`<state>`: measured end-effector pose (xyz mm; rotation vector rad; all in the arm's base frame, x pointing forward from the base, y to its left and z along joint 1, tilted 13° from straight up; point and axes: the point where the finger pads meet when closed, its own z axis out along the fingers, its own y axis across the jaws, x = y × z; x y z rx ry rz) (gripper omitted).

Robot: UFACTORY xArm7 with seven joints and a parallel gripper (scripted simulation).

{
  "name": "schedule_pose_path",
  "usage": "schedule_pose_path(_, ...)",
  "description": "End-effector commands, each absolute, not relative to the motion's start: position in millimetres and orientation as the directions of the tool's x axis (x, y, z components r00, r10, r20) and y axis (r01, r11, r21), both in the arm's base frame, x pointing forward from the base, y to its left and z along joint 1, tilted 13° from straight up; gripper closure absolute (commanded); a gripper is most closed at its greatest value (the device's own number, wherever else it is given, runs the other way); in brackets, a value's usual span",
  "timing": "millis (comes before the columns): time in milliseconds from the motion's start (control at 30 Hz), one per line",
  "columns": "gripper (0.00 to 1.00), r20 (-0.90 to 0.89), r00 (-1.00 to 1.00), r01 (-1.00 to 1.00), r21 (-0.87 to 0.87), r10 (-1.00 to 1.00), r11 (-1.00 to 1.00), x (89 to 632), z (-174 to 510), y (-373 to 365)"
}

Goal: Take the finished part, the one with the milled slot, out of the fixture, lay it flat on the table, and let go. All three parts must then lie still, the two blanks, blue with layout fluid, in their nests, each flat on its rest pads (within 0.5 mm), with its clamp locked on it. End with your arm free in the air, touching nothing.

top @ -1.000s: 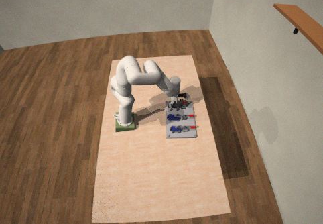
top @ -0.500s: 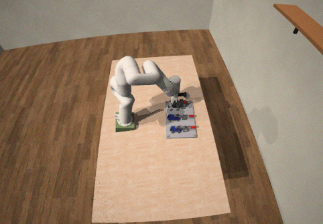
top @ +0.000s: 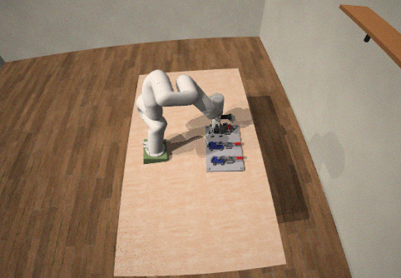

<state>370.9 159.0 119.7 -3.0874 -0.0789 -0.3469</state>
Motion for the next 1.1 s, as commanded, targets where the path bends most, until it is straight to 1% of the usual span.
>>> schedule_pose_path(0,1.0,0.226,0.973,0.055,-0.03,0.046,-0.998,371.1,123.0,159.6)
schedule_pose_path(500,1.0,0.226,0.973,0.055,-0.03,0.046,-0.998,359.1,147.5,158.2)
schedule_pose_path(1067,1.0,0.226,0.973,0.055,-0.03,0.046,-0.998,358.2,149.4,158.1)
